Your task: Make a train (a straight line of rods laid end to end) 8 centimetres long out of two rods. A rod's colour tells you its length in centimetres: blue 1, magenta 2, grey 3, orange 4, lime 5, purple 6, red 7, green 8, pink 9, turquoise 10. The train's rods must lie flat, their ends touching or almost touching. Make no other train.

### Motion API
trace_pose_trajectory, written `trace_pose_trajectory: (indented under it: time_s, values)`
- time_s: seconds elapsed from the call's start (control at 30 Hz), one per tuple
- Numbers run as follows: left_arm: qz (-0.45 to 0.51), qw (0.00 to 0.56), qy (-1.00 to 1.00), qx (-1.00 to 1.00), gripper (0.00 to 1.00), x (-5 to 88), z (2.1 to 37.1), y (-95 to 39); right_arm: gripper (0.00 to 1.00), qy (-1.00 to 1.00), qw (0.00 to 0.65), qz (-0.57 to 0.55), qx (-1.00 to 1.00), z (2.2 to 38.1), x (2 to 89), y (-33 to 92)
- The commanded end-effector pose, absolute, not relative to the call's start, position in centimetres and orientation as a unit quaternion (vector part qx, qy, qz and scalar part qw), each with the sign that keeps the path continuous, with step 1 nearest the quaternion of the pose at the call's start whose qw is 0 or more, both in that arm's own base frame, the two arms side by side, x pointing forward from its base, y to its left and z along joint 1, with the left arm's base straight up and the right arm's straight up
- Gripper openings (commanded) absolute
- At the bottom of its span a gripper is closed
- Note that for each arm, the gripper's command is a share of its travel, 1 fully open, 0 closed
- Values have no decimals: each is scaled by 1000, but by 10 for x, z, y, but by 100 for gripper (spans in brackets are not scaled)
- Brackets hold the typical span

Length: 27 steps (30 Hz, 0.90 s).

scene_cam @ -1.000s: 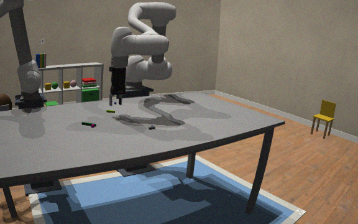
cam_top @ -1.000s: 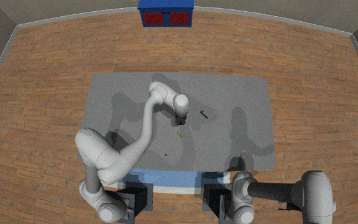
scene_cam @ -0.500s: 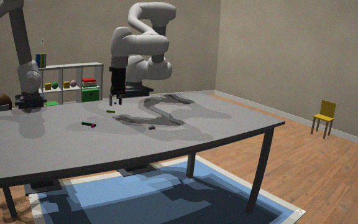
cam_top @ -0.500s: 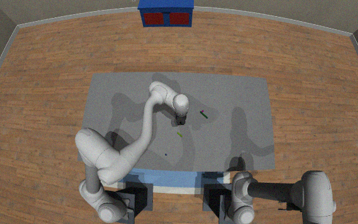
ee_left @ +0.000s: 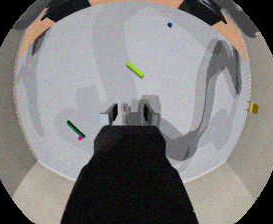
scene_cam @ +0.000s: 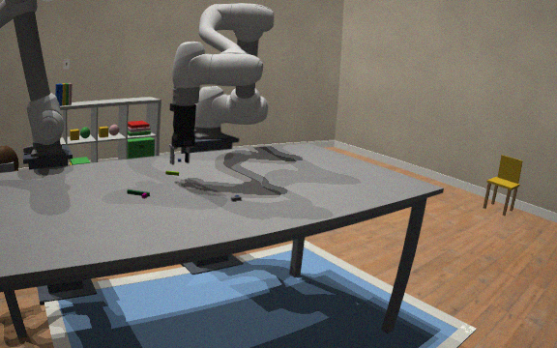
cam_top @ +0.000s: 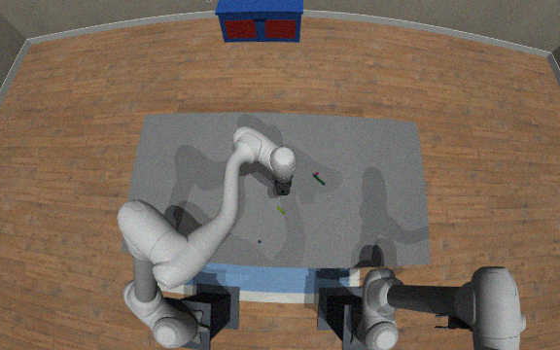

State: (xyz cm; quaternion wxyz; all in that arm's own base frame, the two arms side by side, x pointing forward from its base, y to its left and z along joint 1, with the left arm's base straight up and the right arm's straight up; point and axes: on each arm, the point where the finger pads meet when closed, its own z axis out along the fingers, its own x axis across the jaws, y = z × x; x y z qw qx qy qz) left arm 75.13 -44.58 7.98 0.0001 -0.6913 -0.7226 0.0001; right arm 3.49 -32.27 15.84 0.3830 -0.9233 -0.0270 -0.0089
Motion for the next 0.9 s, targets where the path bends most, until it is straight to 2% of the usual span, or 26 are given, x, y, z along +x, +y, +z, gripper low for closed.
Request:
trace_pose_trajectory:
  time_s: [0.0,0.27,0.87]
  values:
    - [0,-1,-723,-691,100,752,81,-446,100,-27,383,-9,-923,159,35,-323]
    - [0,-1,-715,-699,100,749,81,-446,100,-27,383,-9,-923,159,35,-323]
    - [0,0,-474,-881,100,668,83,-456,100,-27,383,-9,-923,159,35,-323]
